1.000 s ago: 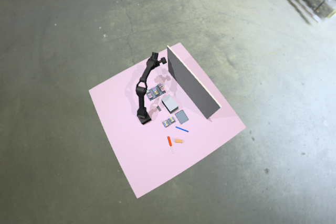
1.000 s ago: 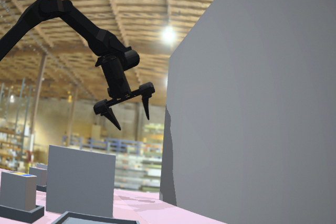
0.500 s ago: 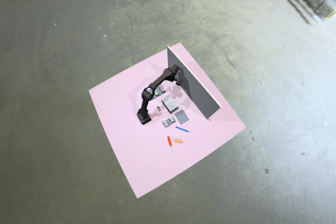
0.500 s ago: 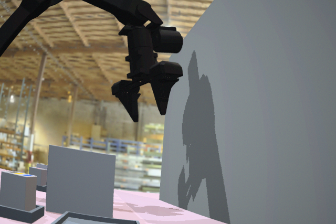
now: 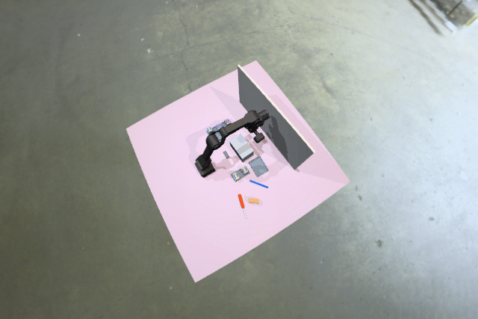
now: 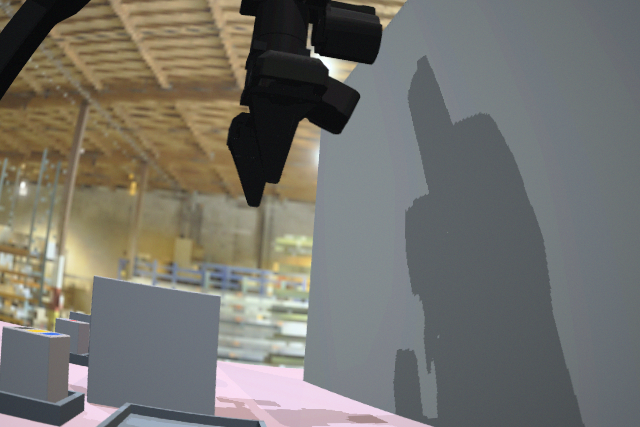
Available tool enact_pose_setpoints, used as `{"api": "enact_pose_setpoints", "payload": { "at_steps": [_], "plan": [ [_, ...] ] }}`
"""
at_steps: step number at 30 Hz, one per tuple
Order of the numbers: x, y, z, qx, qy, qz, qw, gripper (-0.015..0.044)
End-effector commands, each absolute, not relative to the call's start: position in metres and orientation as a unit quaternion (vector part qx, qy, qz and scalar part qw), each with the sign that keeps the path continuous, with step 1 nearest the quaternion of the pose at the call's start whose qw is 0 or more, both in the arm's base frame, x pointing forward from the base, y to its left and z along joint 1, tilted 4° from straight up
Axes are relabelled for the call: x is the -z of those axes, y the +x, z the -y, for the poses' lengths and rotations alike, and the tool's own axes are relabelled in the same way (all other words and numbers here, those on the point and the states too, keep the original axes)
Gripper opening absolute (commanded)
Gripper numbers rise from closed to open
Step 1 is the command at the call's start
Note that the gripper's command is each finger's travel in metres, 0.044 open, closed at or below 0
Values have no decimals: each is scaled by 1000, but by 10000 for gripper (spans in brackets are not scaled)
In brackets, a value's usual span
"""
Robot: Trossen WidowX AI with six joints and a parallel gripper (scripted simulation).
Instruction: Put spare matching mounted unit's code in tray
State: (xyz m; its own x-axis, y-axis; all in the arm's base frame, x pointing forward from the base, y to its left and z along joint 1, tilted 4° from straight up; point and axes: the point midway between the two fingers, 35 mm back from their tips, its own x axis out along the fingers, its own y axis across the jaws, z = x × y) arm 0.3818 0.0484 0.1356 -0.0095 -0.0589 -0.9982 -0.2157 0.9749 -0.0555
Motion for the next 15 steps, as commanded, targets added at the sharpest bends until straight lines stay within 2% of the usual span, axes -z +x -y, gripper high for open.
{"api": "enact_pose_setpoints", "payload": {
  "at_steps": [1,10,15],
  "plan": [
    [-136,381,-47,-52,-92,-711,695,440],
    [-135,380,-50,-59,-98,-710,695,440],
    [-113,368,-125,-226,-256,-675,654,440]
  ]
}}
